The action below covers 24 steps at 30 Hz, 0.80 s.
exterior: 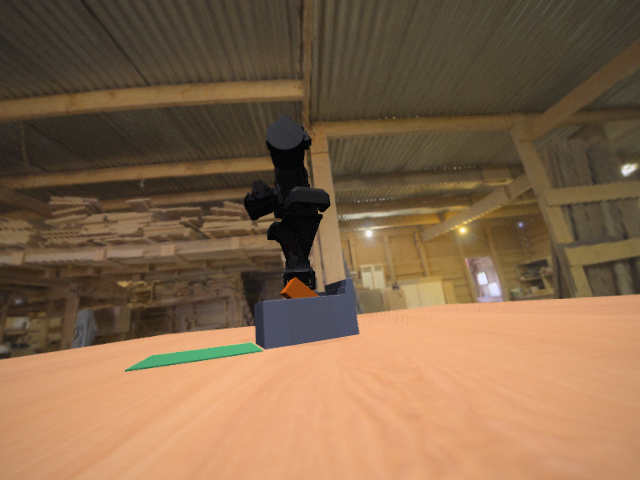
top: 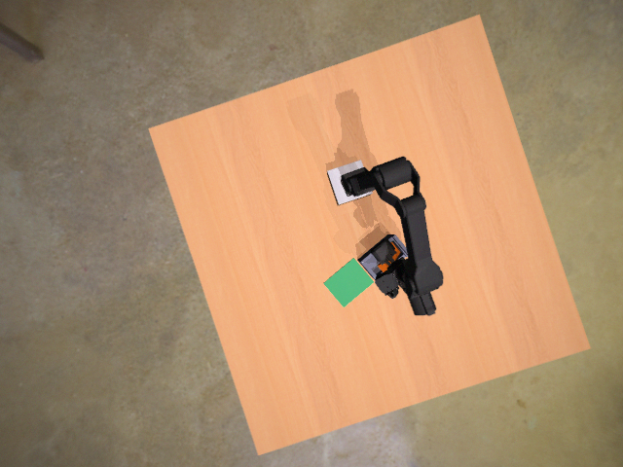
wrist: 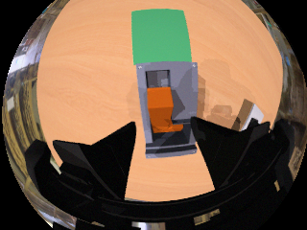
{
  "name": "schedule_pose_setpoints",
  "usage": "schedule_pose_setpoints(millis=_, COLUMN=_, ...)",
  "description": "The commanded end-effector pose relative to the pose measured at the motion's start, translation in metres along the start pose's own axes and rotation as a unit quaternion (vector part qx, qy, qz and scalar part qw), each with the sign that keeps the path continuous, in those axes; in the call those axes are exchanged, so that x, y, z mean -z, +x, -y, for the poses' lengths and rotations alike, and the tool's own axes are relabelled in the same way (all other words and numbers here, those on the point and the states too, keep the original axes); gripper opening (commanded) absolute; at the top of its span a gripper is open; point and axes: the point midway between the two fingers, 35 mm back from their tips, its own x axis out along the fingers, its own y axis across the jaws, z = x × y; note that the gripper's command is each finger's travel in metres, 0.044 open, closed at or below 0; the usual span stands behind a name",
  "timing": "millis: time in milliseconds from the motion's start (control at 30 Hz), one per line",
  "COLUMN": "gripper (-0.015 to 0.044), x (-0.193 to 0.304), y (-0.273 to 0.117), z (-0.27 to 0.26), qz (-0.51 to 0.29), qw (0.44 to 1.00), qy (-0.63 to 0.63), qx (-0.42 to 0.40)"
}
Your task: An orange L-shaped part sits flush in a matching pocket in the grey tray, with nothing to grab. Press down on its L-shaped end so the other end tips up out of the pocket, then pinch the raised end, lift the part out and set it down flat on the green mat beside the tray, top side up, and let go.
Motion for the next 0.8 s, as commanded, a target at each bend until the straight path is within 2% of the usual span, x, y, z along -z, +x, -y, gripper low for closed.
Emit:
schedule_pose_setpoints(millis=0, gripper=0.0280, x=-0.001, y=0.007, z=0.000, qz=0.001, qw=1.000, qy=0.003, qx=0.001)
schedule_pose_setpoints(millis=767, gripper=0.0280, x=-0.001, y=0.042, z=-0.001, qz=0.001, qw=1.000, qy=0.003, qx=0.001)
